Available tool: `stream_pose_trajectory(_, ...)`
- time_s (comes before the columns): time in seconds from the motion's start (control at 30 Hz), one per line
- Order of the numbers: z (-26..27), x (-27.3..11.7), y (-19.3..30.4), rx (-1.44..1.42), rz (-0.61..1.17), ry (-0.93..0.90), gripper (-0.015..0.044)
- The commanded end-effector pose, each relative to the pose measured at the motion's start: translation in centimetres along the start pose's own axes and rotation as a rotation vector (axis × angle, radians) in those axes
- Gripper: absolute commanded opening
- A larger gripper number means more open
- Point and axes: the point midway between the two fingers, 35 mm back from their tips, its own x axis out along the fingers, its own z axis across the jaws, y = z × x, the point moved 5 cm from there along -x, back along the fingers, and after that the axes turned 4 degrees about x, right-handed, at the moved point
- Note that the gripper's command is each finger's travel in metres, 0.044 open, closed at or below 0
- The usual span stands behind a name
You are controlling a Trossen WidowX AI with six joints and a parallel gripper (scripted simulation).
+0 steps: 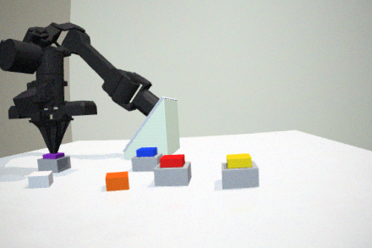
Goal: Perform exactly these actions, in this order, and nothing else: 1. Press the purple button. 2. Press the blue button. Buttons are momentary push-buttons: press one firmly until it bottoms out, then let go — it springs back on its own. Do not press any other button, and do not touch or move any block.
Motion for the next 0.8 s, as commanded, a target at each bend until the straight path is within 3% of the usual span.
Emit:
stream_pose_trajectory(0.0, 0.0, -2.3, -0.1, 0.002, -0.005, -0.003, 0.002)
stream_pose_trajectory(0.2, 0.1, -3.8, -0.1, 0.0, -0.005, -0.006, 0.002)
stream_pose_trajectory(0.37, 0.1, -8.9, -0.1, -0.002, -0.003, -0.006, 0.002)
stream_pose_trajectory(0.53, 0.2, -9.2, -0.1, -0.003, -0.003, -0.007, 0.002)
stream_pose_trajectory(0.77, 8.0, -9.5, -0.3, -0.02, 0.0, -0.052, 0.002)
